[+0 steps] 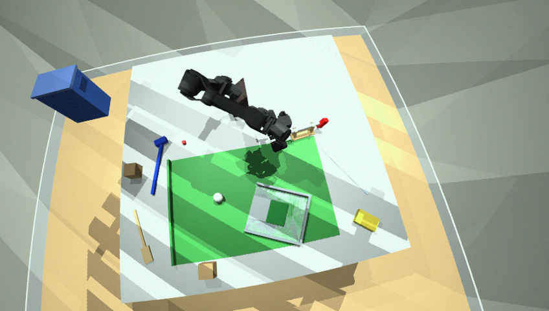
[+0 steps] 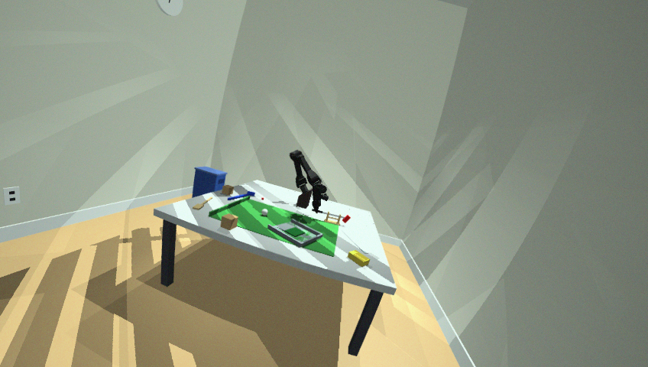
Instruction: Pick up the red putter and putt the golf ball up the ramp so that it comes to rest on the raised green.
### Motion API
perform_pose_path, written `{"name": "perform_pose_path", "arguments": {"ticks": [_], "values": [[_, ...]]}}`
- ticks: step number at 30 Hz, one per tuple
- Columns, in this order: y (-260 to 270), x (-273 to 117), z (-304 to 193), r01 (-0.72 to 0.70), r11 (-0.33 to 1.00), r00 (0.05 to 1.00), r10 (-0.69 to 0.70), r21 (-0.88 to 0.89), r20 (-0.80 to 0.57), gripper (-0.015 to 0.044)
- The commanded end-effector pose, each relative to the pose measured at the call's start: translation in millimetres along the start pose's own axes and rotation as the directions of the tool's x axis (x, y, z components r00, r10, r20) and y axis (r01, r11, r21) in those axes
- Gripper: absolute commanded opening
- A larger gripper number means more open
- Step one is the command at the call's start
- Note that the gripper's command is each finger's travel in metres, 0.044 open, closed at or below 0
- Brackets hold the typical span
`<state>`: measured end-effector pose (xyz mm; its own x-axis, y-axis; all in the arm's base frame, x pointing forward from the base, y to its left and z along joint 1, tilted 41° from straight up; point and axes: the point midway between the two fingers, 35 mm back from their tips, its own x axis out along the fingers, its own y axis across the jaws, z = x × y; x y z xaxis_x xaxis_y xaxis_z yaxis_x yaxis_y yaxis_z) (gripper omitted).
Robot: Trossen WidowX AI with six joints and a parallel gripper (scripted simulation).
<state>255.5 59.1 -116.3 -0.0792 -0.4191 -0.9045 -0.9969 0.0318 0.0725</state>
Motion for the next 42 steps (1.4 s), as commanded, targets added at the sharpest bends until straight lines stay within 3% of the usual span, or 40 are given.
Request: {"name": "perform_pose_path", "arguments": {"ticks": [1, 21, 36, 42], "values": [[2, 6, -2, -0.001, 1.0, 1.0, 0.001, -0.005, -0.004, 0.044], [2, 28, -8, -0.001, 1.0, 1.0, 0.001, -0.005, -0.005, 0.044], [0, 25, -7, 0.001, 1.0, 1.0, -0.001, -0.001, -0.001, 0.0046], [0, 25, -7, 0.001, 1.0, 1.0, -0.001, -0.001, -0.001, 0.0006]]}}
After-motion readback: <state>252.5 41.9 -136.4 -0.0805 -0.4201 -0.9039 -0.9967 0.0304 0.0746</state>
